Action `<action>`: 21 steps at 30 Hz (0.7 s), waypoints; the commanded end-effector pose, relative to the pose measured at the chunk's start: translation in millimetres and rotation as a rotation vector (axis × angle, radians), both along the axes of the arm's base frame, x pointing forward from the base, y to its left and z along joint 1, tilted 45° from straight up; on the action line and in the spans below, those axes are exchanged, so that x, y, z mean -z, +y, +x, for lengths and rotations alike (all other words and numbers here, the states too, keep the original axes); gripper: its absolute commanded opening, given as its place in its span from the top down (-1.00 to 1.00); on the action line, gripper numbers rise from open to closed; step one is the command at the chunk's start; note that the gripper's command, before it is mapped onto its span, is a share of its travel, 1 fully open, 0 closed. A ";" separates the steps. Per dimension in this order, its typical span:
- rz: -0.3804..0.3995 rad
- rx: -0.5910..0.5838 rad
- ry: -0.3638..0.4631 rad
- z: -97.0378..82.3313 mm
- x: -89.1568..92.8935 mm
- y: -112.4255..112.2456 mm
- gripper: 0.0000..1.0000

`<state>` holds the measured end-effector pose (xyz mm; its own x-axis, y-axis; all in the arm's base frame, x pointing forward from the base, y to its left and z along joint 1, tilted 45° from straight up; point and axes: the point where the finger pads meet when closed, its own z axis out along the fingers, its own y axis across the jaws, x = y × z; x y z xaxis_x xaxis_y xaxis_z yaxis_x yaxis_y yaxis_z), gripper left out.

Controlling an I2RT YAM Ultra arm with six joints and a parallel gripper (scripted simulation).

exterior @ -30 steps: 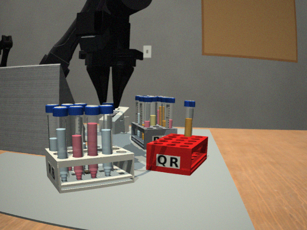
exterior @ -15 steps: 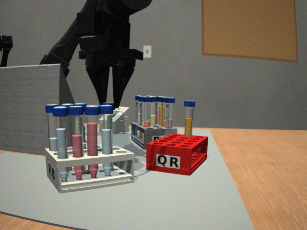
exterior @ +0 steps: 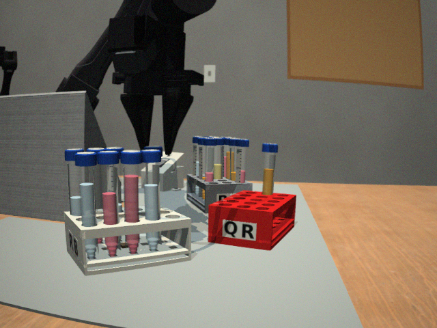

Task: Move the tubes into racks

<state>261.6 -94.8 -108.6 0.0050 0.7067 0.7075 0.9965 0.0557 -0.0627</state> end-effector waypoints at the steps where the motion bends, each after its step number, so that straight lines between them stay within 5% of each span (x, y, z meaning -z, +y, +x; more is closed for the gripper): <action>1: -0.009 0.008 -0.014 3.2 -0.7 -3.5 0.40; 7: -0.009 0.008 -0.014 3.2 -0.7 -3.5 0.40; 21: -0.032 0.007 -0.034 4.7 -33.7 -35.9 0.40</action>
